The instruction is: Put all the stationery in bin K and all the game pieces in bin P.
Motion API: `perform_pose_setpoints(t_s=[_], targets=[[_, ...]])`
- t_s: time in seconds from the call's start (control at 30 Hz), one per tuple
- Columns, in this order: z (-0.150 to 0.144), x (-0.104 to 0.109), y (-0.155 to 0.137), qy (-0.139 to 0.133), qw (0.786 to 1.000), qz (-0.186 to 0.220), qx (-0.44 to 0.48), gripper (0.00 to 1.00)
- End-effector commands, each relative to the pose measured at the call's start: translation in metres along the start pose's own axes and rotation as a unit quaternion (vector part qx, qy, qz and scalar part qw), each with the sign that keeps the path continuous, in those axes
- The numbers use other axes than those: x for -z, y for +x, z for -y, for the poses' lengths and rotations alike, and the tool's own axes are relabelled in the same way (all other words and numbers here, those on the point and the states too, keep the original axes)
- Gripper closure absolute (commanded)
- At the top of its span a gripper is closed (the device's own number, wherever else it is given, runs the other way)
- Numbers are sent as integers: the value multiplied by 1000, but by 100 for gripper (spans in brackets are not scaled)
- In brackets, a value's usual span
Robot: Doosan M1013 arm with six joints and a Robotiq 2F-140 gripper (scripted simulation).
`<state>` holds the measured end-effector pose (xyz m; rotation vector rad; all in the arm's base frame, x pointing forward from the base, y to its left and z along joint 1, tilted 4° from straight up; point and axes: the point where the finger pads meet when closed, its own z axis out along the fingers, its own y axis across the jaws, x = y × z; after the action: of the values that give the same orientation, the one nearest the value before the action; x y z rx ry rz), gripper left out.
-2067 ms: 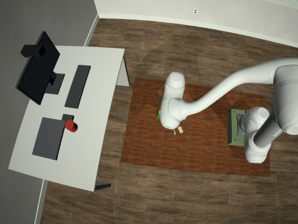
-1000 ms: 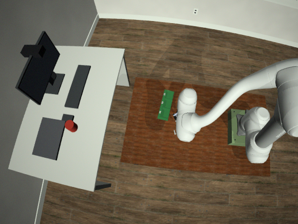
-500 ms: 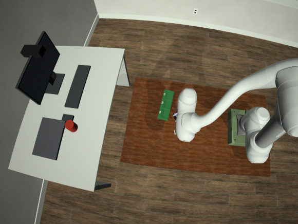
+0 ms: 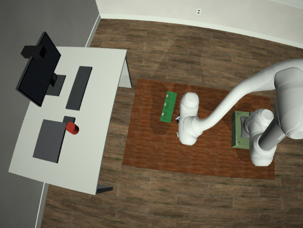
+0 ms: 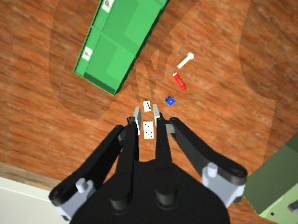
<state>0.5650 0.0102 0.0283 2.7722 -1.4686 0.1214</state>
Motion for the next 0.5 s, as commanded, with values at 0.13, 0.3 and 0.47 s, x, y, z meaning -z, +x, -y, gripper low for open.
perform_pose_setpoints(t_s=[0.13, 0.3, 0.47], targets=[[0, -20, 0, 0, 1000, 0, 0, 82], [0, -31, 0, 0, 1000, 0, 0, 82], [0, -38, 0, 0, 1000, 0, 0, 82]])
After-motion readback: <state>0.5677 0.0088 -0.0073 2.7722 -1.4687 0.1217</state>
